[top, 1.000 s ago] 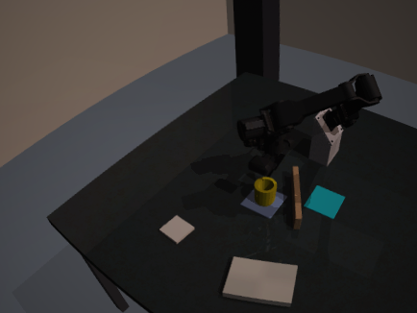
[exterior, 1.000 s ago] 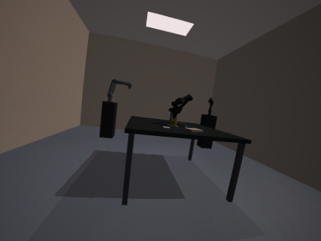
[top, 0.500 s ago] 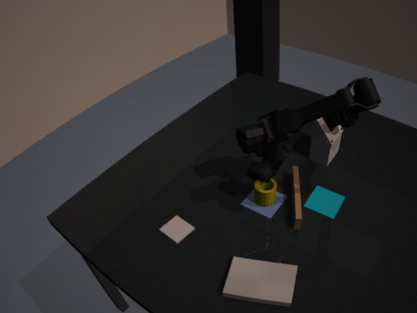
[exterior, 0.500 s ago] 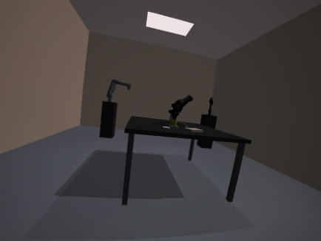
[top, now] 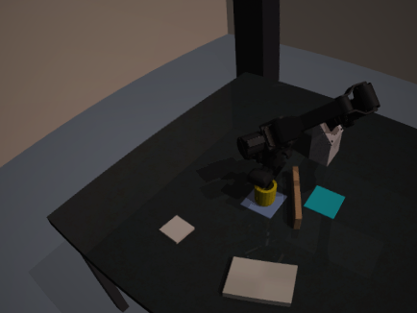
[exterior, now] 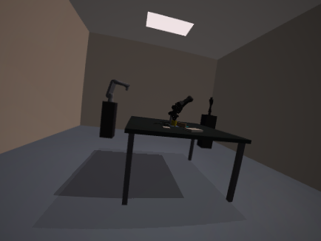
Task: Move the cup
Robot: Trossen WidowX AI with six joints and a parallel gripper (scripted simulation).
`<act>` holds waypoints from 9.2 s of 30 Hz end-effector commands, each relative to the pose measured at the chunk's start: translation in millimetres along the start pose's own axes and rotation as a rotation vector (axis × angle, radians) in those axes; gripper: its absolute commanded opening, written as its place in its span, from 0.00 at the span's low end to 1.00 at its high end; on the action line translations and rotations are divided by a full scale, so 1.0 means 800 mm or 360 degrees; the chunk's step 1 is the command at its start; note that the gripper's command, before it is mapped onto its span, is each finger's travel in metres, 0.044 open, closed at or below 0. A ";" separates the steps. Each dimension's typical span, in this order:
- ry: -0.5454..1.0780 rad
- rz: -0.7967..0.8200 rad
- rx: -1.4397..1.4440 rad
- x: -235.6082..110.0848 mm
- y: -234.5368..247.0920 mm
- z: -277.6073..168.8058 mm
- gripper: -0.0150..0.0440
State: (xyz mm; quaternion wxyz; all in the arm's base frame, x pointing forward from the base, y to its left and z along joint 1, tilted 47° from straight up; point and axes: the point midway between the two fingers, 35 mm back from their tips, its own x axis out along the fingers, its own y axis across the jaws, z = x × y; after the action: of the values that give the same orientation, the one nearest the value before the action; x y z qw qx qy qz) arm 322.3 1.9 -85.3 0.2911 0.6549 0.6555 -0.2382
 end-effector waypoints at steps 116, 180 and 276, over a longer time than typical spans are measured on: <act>0.0014 -0.0013 0.0016 -0.077 -0.046 -0.074 0.25; 0.0019 -0.0017 0.0020 -0.082 -0.110 -0.197 0.25; 0.0024 -0.0009 0.0012 0.008 -0.127 -0.228 0.25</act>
State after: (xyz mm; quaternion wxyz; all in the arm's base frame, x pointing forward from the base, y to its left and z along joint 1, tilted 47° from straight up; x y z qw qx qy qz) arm 208.3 129.8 33.6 0.2820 0.6561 0.6584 -0.2377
